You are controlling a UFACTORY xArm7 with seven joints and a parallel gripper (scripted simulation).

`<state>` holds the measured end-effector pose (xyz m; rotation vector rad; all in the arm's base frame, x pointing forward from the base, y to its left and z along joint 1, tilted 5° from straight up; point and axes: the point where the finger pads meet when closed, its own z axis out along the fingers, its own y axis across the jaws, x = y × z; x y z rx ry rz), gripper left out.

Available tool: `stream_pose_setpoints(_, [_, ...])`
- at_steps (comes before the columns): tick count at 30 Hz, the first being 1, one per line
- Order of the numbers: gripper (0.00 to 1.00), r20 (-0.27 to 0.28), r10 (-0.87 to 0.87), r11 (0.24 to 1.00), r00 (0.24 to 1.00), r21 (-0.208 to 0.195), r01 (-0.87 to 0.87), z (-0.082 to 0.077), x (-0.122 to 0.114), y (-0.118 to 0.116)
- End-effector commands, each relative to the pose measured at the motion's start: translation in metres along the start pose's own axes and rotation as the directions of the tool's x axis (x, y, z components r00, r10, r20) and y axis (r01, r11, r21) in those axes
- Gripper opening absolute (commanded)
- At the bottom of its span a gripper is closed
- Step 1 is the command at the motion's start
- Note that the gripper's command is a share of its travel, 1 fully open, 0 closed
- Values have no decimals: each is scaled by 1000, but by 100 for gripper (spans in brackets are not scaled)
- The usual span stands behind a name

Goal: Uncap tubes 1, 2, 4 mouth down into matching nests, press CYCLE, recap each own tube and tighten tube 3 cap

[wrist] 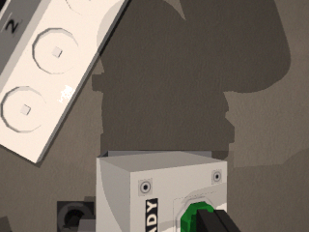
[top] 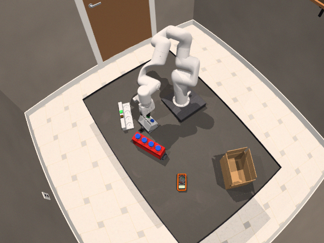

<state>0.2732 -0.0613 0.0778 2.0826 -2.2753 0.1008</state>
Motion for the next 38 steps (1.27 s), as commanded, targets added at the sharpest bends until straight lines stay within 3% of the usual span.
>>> stream_pose_setpoints(1, [0,0,0,1000,1000,4,0,0,0,-2])
stream_pose_setpoints(38, [0,0,0,1000,1000,4,0,9,0,-2])
